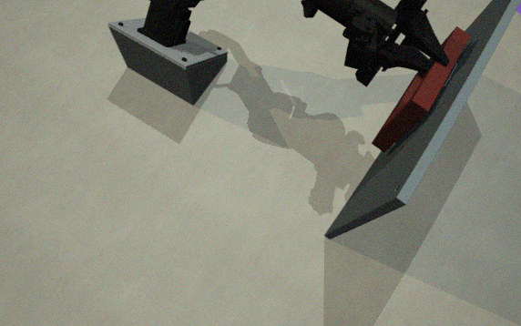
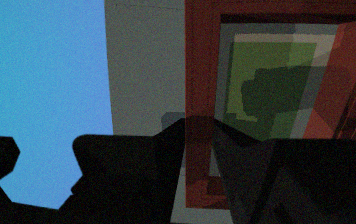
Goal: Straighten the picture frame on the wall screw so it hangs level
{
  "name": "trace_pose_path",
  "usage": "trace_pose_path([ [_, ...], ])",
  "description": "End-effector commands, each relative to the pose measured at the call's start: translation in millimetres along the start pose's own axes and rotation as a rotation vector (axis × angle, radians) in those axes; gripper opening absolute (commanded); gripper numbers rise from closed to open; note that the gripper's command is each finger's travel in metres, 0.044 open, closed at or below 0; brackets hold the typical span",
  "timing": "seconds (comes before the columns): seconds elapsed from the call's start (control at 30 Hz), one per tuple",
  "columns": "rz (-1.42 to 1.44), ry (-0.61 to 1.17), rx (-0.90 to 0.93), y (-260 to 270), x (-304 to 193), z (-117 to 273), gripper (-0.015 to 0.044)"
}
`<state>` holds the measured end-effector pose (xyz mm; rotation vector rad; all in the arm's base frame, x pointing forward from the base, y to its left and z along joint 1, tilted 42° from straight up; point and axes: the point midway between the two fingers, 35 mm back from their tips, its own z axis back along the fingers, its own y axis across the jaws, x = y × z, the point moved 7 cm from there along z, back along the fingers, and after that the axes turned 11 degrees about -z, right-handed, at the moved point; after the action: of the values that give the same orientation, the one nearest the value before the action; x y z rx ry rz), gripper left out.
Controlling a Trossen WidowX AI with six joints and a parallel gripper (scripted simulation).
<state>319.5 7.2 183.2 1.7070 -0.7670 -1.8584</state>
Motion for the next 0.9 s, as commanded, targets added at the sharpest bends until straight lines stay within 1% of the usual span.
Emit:
trace_pose_path([
  [0.0,0.006,0.001,0.008,1.7,0.7,-0.1,0.0000],
  [0.87,0.006,0.001,0.008,-5.0,0.6,-0.2,0.0000],
])
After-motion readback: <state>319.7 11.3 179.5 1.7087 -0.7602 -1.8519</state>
